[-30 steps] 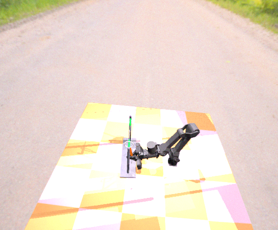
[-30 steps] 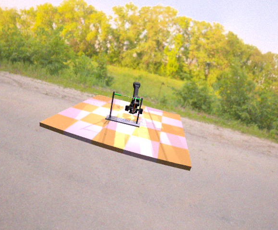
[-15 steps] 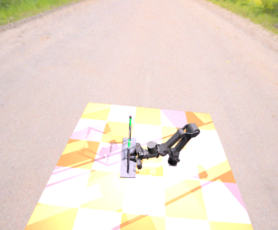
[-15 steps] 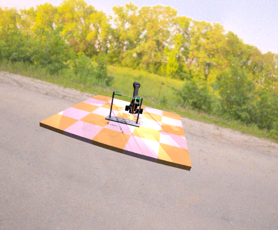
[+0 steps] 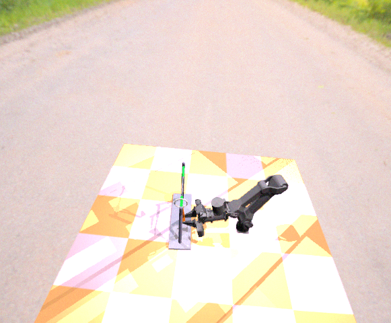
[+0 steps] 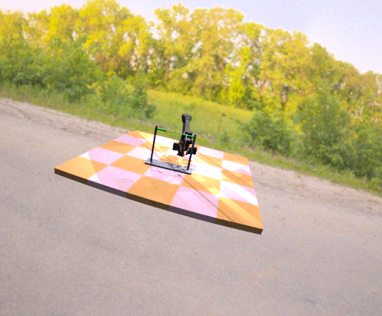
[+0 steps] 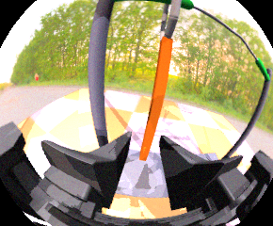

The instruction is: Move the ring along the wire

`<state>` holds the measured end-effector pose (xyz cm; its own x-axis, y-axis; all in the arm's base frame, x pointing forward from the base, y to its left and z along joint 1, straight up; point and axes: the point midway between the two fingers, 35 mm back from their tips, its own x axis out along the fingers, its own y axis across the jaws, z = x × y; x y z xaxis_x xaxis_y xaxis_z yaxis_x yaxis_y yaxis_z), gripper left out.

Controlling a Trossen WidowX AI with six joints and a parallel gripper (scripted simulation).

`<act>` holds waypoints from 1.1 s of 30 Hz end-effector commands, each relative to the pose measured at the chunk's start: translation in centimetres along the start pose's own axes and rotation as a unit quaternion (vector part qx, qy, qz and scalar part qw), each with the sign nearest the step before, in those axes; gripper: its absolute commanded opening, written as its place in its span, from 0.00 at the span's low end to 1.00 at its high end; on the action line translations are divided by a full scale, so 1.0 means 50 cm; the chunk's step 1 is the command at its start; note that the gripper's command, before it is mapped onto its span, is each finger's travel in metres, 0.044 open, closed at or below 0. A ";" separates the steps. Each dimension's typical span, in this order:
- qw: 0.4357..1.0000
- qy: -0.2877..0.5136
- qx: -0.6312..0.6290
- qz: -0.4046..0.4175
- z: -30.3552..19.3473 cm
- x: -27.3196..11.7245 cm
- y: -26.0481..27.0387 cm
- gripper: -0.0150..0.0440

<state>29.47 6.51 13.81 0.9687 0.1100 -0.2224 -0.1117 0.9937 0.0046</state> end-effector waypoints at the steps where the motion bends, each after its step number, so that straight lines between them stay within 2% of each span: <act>1: 1.000 0.002 0.002 -0.003 -0.005 -0.016 -0.002 0.53; 14: 1.000 0.003 0.004 -0.004 -0.011 -0.055 -0.004 0.53; 33: 1.000 0.003 0.004 -0.005 -0.011 -0.055 -0.004 0.53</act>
<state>26.73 6.08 13.99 0.9682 0.1070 -0.2261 -0.1084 0.9941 0.0065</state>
